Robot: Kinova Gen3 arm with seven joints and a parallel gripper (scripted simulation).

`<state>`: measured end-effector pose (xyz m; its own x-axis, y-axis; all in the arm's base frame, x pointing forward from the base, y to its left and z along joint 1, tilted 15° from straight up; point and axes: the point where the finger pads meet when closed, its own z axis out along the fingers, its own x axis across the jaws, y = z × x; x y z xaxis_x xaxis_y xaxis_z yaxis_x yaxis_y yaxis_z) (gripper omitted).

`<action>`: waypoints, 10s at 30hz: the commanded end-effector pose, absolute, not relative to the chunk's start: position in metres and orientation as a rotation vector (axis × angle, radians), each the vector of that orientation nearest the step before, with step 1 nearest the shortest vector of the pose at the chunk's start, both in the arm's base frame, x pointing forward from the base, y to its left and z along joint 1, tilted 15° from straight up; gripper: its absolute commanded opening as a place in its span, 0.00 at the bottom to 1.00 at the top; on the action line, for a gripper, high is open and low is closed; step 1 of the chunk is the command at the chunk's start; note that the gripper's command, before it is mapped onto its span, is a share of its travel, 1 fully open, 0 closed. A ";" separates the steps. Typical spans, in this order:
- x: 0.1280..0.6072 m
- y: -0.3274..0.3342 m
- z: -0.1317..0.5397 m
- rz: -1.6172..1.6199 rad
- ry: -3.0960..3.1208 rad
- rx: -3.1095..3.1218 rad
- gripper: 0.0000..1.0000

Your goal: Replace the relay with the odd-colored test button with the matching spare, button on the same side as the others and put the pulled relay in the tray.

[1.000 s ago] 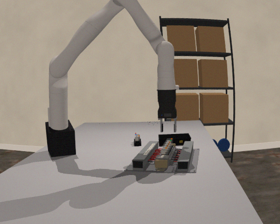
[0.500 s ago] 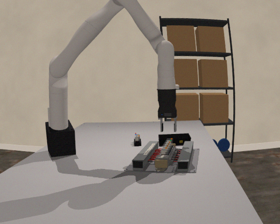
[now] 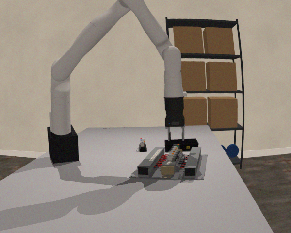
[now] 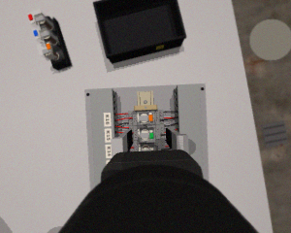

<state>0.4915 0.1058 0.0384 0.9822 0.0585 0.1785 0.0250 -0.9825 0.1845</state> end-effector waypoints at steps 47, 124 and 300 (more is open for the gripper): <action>0.492 0.097 0.018 0.257 0.055 2.940 1.00; 0.496 0.095 0.001 0.259 0.056 2.941 1.00; 0.498 0.092 -0.008 0.257 0.055 2.940 0.00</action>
<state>0.4972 0.0916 -0.0103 0.9846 0.0531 0.1668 0.0202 -0.9810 0.1929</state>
